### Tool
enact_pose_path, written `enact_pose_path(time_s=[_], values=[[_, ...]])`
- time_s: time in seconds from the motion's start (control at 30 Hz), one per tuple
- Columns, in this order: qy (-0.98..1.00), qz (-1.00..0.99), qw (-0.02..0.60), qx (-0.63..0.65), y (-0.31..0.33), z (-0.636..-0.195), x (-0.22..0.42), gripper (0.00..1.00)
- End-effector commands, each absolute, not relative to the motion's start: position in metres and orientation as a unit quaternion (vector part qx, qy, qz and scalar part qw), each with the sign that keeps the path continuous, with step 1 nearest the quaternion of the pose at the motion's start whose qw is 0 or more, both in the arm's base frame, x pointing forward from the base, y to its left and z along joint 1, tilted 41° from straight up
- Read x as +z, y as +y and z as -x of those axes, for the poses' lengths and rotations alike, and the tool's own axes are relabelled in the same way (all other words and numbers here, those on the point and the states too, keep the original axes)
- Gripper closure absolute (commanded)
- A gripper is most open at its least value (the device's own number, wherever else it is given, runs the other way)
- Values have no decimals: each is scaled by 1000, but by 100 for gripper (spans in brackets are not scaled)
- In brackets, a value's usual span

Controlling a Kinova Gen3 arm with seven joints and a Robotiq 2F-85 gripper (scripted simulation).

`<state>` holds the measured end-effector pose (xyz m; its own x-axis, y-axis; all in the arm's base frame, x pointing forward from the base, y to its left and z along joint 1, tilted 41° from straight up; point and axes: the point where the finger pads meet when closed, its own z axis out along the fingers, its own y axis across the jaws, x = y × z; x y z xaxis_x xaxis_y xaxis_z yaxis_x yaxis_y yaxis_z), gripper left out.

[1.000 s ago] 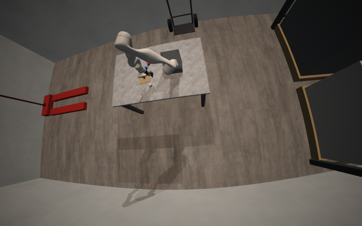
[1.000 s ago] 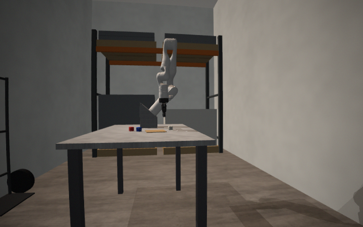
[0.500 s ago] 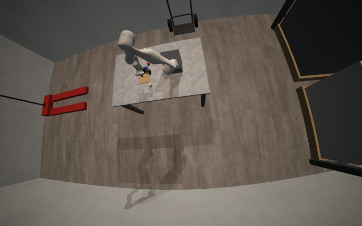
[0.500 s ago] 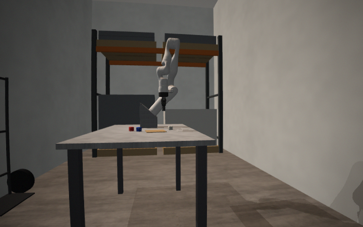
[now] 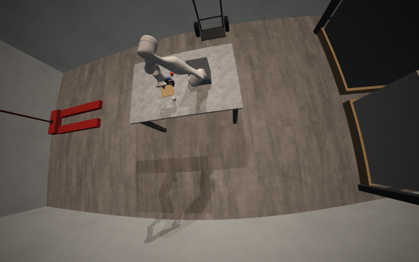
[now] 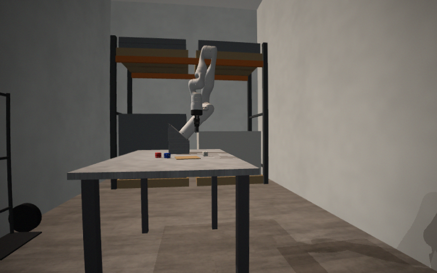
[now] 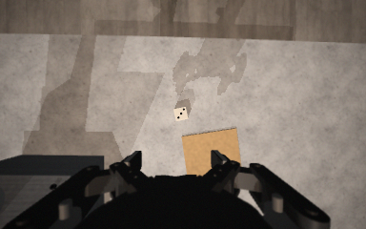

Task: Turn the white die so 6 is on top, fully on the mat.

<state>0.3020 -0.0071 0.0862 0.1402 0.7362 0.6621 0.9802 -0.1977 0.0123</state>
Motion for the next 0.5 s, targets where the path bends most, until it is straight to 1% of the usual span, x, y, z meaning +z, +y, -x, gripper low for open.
enact_pose_path(time_s=[0.0,0.47], values=[[-599,718,217,-279,-5,-304,89,0],[-623,697,207,-287,8,-310,99,0]])
